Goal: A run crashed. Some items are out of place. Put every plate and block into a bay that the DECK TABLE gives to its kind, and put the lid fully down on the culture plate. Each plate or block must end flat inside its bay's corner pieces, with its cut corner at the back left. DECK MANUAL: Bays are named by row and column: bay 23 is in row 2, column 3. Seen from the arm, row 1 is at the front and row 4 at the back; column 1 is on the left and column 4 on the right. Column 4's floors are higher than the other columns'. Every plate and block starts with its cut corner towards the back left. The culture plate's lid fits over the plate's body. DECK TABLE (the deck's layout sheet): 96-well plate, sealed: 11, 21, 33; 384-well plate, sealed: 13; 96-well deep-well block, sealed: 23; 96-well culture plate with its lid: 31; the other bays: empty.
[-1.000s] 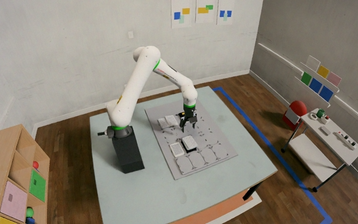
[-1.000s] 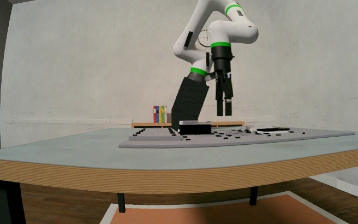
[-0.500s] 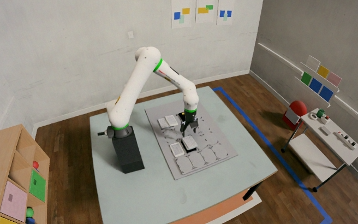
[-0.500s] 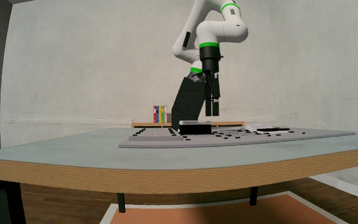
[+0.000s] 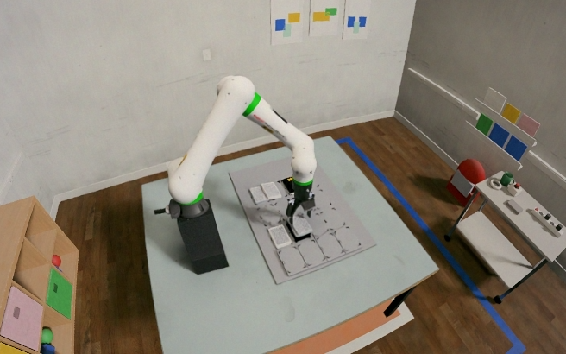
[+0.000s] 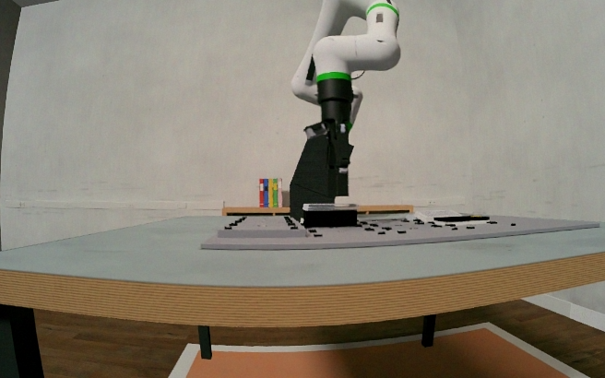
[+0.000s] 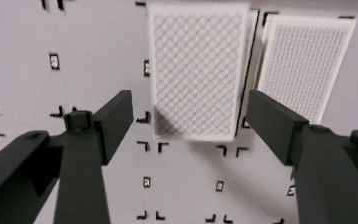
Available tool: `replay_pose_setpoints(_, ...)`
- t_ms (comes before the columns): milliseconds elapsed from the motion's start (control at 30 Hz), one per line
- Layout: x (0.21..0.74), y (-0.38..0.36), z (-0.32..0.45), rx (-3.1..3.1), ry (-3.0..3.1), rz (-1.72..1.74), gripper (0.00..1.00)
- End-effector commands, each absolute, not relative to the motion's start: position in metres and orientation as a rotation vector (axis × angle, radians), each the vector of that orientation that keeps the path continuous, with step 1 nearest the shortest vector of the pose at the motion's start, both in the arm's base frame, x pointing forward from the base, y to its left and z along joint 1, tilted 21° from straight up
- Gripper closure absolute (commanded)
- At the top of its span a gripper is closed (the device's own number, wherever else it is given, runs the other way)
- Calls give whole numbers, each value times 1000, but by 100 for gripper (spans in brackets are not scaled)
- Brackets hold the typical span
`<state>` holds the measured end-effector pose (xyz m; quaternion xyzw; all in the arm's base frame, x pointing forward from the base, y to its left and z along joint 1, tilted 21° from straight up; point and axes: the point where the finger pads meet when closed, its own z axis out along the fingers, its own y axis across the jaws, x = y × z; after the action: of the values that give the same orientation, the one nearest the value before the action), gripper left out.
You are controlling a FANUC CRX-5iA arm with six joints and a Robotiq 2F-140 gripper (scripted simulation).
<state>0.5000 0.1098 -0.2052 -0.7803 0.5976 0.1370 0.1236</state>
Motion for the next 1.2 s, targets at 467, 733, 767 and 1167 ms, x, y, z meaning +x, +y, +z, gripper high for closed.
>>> replay_pose_setpoints(467, 499, 96, -215, -2275, 1742, 398, 30)
replay_pose_setpoints(733, 499, 97, -216, -2275, 1742, 398, 30)
replay_pose_setpoints(767, 499, 97, -216, -2275, 1742, 398, 30)
replay_pose_setpoints(1167, 499, 97, -218, -2275, 1742, 398, 30)
